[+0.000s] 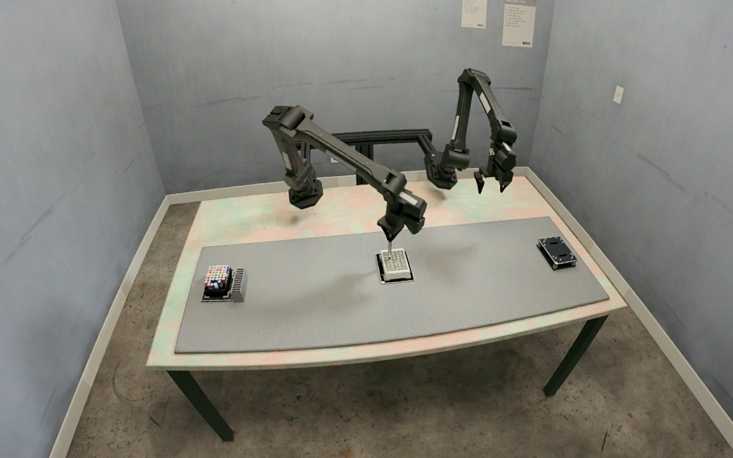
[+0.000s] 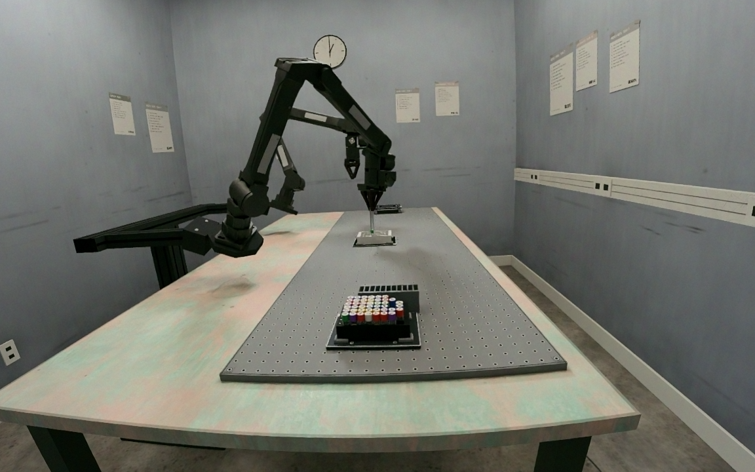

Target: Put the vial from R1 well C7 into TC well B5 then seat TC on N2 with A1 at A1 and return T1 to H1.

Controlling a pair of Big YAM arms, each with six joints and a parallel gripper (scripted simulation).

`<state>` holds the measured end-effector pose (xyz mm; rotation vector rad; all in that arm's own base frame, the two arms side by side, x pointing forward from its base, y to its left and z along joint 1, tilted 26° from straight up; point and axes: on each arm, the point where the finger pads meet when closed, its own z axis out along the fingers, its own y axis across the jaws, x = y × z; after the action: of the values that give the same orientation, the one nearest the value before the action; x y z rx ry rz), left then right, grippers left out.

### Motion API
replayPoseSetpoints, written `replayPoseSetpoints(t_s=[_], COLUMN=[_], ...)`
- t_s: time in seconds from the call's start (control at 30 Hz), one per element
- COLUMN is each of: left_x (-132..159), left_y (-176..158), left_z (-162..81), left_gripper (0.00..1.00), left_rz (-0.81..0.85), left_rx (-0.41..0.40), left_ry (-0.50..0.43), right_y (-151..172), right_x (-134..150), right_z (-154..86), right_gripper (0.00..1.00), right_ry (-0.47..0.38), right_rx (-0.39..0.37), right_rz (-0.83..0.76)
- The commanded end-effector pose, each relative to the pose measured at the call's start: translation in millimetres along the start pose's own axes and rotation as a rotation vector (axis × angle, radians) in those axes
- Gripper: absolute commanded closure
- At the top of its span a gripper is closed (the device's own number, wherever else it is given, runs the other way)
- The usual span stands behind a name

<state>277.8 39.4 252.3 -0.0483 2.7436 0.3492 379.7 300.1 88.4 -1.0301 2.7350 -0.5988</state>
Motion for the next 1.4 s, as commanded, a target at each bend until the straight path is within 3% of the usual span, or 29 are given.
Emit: replayPoseSetpoints(t_s=[0.0,1.37], left_x=[-10.0,-10.0], left_y=[3.6,3.6], left_z=[-12.5,-12.5], left_gripper=[0.0,0.0], left_rz=[0.004,0.004], left_rx=[0.003,0.003], left_ry=[-0.038,-0.038], right_y=[-5.3,-2.9], right_x=[-17.9,-16.6], right_z=[-30.5,-57.4], right_gripper=[0.89,0.89], right_ry=[-0.062,-0.078], right_rx=[-0.007,0.001], right_rz=[0.02,0.026])
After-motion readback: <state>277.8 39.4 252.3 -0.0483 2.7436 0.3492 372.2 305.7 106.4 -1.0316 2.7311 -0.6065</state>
